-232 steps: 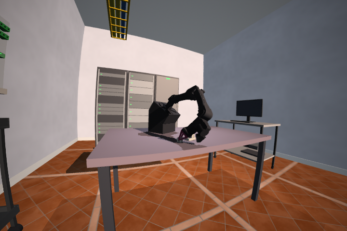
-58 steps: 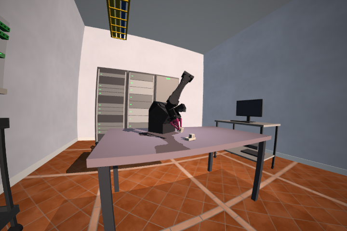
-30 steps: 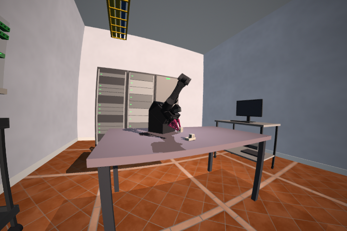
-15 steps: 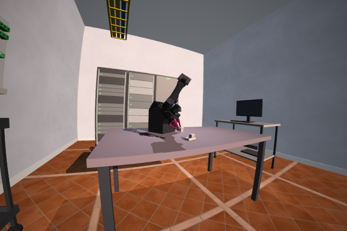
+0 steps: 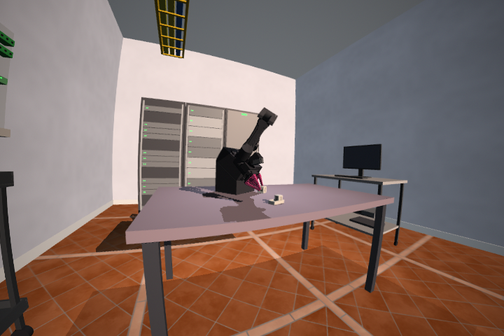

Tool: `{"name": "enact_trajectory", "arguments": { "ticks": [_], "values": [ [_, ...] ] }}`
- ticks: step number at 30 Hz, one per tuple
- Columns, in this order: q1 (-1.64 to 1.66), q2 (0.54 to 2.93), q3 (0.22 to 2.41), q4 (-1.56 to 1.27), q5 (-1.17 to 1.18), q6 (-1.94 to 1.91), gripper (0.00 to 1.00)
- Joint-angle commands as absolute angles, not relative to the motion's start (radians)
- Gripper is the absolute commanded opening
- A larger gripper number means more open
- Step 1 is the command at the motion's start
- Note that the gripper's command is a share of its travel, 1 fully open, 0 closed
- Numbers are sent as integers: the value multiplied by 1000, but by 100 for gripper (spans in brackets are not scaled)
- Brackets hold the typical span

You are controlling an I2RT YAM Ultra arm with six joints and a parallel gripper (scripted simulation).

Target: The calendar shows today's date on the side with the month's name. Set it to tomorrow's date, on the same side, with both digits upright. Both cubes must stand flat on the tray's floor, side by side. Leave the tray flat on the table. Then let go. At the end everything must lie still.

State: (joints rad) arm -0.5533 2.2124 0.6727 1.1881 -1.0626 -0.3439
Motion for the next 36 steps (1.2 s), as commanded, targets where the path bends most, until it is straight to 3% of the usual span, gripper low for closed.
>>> {"name": "enact_trajectory", "arguments": {
  "ticks": [1, 36],
  "values": [
    [-546, 2246, 699, 1211, -1052, -333, 27],
    [-475, 2449, 800, 1353, -982, -285, 27]
  ]
}}
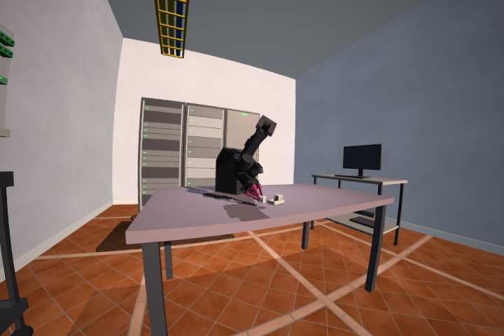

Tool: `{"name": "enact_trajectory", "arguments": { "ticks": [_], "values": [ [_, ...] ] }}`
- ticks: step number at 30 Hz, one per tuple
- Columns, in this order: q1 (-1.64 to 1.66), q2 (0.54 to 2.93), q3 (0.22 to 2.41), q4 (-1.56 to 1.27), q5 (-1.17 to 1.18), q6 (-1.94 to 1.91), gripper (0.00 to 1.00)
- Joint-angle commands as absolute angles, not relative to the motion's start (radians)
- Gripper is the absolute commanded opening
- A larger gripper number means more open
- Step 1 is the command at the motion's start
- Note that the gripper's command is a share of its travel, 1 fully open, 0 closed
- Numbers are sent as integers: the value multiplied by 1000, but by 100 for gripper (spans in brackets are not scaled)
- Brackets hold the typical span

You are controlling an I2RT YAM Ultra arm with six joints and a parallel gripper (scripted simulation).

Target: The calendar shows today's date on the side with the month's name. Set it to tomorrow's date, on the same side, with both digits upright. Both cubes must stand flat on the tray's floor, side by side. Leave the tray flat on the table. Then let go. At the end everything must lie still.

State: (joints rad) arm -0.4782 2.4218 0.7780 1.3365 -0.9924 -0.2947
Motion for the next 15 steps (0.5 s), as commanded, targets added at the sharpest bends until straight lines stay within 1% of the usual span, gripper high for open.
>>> {"name": "enact_trajectory", "arguments": {
  "ticks": [1, 15],
  "values": [
    [-470, 2453, 803, 1354, -981, -284, 27],
    [-467, 2471, 805, 1354, -978, -283, 27]
  ]
}}
